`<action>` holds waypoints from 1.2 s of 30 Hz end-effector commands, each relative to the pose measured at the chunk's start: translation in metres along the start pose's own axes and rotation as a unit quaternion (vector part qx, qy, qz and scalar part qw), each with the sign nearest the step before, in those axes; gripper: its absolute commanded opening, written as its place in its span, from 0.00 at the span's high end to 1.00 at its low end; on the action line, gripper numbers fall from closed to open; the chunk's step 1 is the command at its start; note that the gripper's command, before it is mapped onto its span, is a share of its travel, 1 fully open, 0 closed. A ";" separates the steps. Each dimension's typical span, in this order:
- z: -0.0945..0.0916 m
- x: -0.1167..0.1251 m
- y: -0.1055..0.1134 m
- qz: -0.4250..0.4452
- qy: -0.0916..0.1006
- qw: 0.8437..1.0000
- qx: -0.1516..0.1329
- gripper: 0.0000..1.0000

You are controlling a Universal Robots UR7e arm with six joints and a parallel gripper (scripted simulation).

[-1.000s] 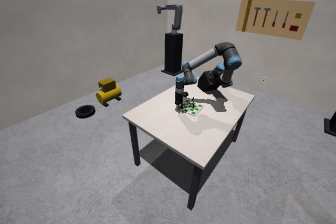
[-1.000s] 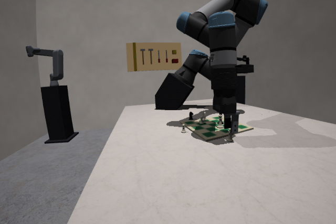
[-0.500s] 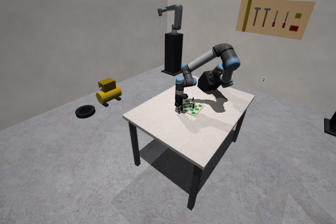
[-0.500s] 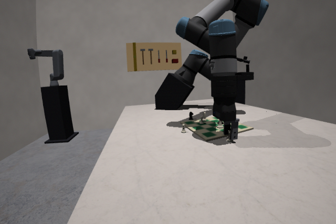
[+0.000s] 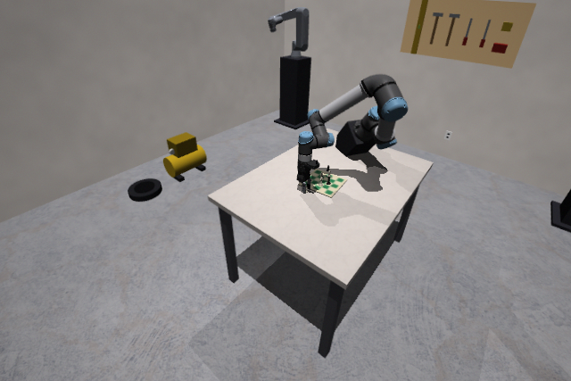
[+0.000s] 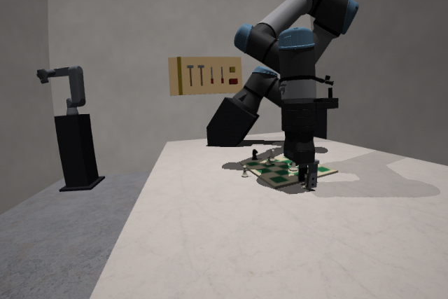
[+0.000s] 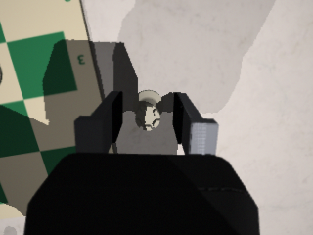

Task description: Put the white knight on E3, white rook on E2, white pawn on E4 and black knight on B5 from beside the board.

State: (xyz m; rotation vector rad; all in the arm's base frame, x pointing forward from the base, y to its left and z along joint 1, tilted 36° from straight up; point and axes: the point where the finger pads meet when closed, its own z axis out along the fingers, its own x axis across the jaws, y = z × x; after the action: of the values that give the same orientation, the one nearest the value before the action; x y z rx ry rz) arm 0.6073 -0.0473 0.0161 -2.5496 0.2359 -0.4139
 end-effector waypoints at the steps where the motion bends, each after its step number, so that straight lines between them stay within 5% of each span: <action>1: -0.001 0.001 0.000 0.000 0.001 1.000 0.000 0.27; 25: -0.001 0.001 0.000 0.000 0.001 1.000 0.000 0.27; 26: -0.001 0.001 0.000 0.000 0.001 1.000 0.000 1.00; 36: -0.001 0.001 0.000 0.000 0.001 1.000 0.000 1.00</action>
State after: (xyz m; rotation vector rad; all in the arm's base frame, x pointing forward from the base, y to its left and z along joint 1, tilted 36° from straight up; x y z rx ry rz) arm 0.6073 -0.0473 0.0161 -2.5496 0.2359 -0.4140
